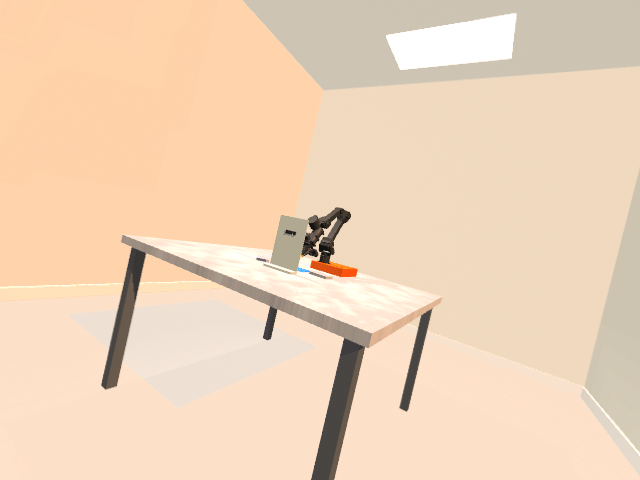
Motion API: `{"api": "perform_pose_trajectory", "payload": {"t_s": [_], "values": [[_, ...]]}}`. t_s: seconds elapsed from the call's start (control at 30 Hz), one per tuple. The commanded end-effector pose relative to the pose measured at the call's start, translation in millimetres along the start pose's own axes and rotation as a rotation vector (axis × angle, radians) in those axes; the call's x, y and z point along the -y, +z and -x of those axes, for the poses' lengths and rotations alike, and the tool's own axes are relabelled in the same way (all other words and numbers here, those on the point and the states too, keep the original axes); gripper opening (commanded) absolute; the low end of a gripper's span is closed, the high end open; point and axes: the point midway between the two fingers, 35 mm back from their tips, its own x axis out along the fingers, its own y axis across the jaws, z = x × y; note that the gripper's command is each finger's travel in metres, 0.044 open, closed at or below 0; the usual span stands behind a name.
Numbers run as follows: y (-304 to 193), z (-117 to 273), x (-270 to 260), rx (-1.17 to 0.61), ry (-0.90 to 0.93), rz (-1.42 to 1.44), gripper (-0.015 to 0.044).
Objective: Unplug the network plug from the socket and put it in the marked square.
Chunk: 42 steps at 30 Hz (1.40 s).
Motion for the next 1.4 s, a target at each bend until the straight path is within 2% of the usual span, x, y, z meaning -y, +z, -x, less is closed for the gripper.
{"api": "perform_pose_trajectory", "payload": {"t_s": [0.0, 1.37], "values": [[1, -7, 6, 0.005, -0.009, -0.002, 0.0000], [0, -43, 34, 0.005, -0.009, -0.002, 0.0000]]}}
